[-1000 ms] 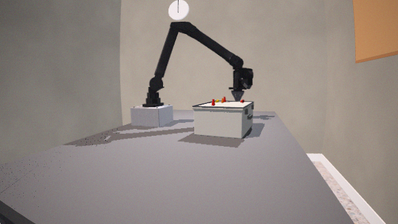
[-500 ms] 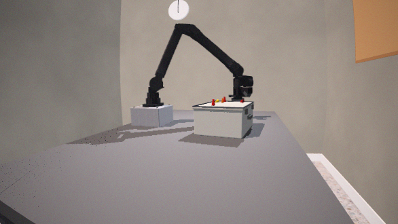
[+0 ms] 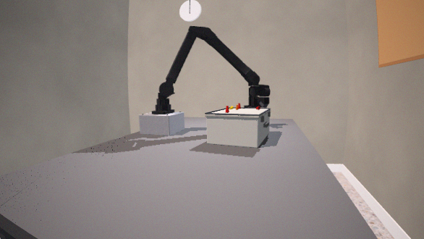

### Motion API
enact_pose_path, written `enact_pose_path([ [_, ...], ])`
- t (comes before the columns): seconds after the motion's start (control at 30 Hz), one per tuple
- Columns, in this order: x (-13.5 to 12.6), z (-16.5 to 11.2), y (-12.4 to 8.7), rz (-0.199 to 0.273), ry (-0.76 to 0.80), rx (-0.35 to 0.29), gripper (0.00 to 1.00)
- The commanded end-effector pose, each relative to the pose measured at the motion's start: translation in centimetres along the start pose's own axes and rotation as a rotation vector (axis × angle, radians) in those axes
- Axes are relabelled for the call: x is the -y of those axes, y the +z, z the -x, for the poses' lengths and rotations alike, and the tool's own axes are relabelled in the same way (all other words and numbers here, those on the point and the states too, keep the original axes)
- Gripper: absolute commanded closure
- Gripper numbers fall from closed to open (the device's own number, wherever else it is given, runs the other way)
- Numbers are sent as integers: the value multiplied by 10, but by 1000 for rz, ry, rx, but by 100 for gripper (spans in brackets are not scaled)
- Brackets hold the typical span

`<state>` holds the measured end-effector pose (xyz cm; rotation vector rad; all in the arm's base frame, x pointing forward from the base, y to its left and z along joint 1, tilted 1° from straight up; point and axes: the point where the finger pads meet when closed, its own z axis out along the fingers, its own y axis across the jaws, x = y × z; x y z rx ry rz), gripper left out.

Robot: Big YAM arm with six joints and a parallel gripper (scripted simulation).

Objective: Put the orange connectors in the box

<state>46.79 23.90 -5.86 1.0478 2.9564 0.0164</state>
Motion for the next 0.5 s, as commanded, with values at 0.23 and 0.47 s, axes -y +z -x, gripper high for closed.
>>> enact_pose_path([
  [0.23,-9,-5,12,7,-11,5,94],
  [0.47,-8,-5,14,5,-11,4,94],
])
